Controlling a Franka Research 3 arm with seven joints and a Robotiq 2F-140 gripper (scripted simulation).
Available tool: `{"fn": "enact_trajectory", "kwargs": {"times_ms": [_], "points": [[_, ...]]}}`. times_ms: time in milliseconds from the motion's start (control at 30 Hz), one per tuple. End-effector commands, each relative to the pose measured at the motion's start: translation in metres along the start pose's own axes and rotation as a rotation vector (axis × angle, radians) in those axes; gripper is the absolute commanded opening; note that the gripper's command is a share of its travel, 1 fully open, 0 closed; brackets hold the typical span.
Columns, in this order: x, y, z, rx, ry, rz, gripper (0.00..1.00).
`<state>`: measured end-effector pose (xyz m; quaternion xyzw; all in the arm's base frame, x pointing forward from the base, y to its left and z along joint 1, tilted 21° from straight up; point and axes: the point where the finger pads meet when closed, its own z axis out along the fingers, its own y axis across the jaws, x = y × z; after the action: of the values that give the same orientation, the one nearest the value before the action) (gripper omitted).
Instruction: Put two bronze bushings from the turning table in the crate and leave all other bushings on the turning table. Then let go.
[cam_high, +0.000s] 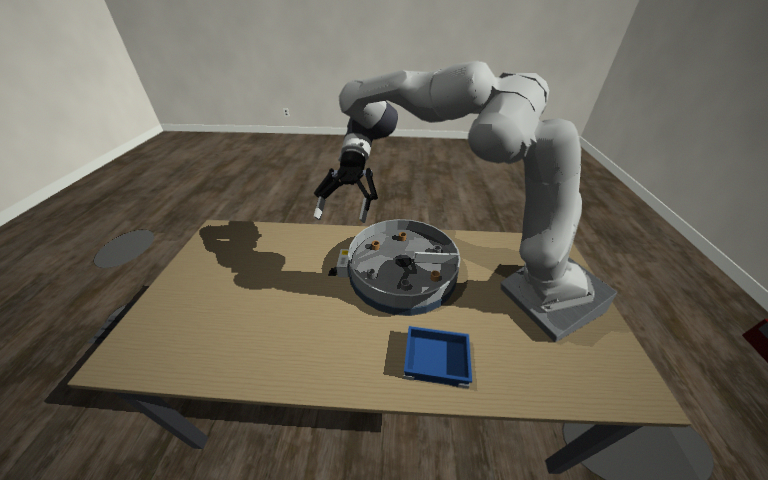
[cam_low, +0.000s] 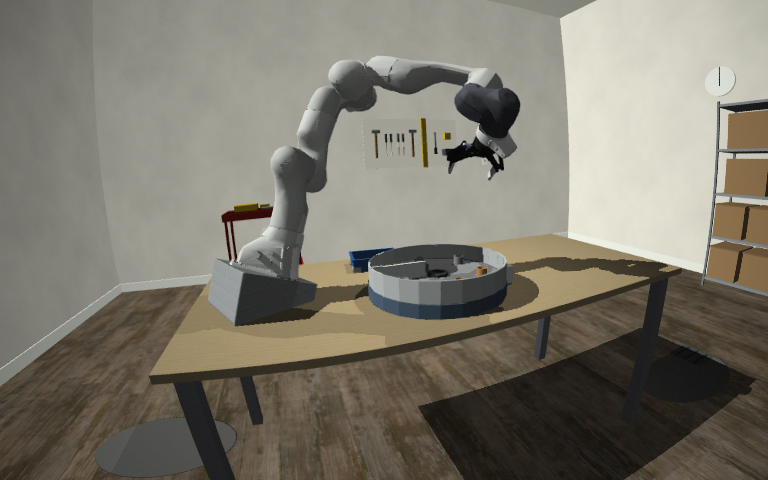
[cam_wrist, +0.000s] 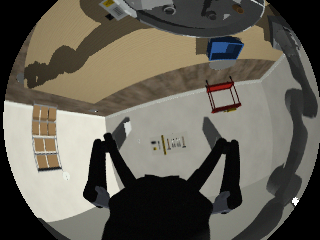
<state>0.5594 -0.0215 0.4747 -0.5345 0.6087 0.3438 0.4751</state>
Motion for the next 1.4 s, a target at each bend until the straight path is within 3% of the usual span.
{"fn": "enact_trajectory", "kwargs": {"times_ms": [0,600,800,1367], "points": [[0.000,0.000,0.000,0.000,0.000,0.000,1.00],[0.000,0.001,0.000,0.001,0.002,0.005,1.00],[0.009,0.022,-0.003,0.042,0.065,0.197,1.00],[0.028,0.056,-0.004,0.117,0.155,0.469,1.00]]}}
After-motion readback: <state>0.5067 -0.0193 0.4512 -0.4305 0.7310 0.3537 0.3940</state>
